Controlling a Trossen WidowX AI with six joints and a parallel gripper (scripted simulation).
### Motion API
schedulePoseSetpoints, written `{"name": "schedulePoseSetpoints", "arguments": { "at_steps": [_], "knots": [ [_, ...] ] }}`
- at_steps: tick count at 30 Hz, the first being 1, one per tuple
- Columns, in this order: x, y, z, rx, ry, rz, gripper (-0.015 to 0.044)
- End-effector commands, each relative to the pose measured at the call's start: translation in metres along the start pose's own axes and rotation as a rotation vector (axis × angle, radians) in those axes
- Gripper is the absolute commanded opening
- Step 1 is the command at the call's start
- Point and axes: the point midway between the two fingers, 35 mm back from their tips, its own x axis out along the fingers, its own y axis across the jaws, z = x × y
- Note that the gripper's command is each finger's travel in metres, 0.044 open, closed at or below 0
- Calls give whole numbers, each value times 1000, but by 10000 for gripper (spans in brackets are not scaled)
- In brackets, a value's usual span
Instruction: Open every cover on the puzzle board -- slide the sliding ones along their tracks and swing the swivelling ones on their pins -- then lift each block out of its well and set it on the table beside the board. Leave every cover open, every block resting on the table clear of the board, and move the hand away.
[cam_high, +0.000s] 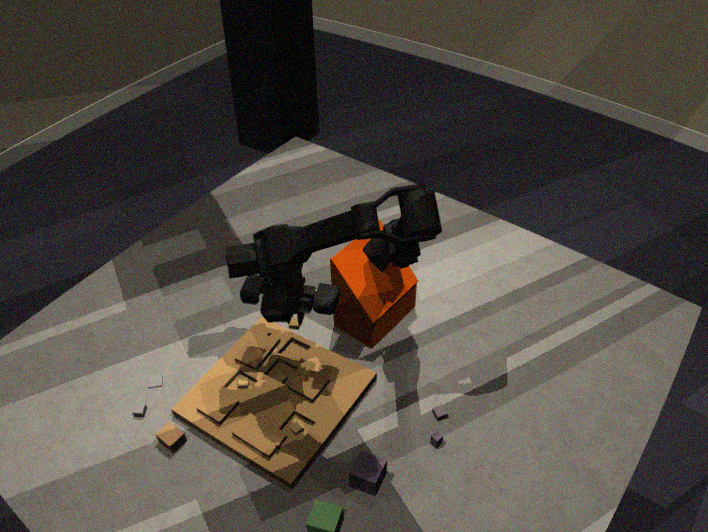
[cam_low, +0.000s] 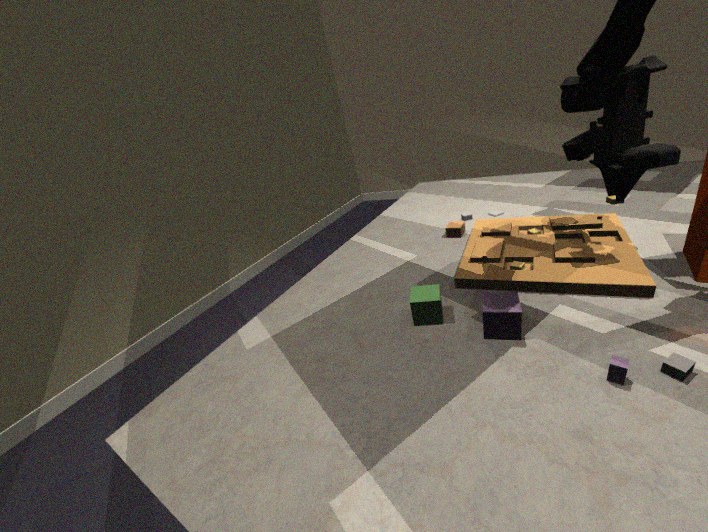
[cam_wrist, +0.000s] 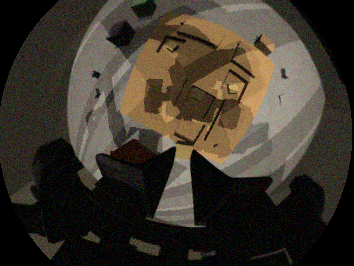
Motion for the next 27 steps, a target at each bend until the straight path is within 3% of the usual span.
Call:
{"name": "schedulePoseSetpoints", "arguments": {
  "at_steps": [1,27],
  "knots": [
    [-13,-5,6,-320,-2,-34,80],
    [-16,32,58,-312,25,-72,80]
  ]
}}
